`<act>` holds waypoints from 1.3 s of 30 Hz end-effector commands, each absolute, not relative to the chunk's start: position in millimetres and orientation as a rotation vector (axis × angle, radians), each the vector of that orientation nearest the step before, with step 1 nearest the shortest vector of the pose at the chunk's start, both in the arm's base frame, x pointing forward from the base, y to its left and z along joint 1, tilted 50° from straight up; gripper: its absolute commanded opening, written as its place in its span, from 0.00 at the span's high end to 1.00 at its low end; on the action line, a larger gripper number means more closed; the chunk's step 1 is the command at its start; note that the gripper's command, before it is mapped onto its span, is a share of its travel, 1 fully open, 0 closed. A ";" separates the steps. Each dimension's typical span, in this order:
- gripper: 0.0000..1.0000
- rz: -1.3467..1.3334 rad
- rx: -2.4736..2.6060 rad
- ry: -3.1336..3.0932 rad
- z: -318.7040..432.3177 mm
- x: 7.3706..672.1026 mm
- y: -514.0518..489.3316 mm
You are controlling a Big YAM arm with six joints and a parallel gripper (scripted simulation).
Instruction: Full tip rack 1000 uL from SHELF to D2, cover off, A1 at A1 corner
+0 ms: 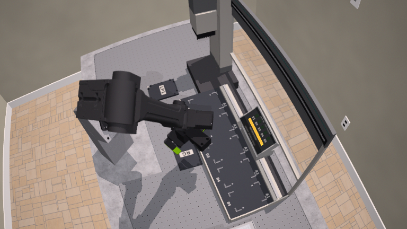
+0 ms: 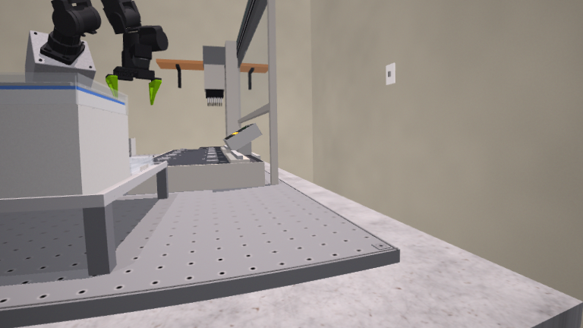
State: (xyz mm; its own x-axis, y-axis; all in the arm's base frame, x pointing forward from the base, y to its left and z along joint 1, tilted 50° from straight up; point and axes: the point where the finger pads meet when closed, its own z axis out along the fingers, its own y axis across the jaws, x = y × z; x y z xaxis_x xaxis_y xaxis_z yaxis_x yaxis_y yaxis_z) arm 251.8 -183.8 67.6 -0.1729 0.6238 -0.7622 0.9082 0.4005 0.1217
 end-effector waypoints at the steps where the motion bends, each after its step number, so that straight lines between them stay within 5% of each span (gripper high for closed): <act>1: 0.00 -0.425 1.374 1.834 66.4 252.7 -181.5; 39: 0.00 -0.214 1.693 1.474 115.0 240.5 -229.0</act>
State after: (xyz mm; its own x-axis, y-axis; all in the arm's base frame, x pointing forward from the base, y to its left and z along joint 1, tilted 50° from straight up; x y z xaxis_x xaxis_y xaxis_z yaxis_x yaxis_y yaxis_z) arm 242.2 -216.0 97.4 0.2930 0.7467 -0.5971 0.8707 0.0496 0.4893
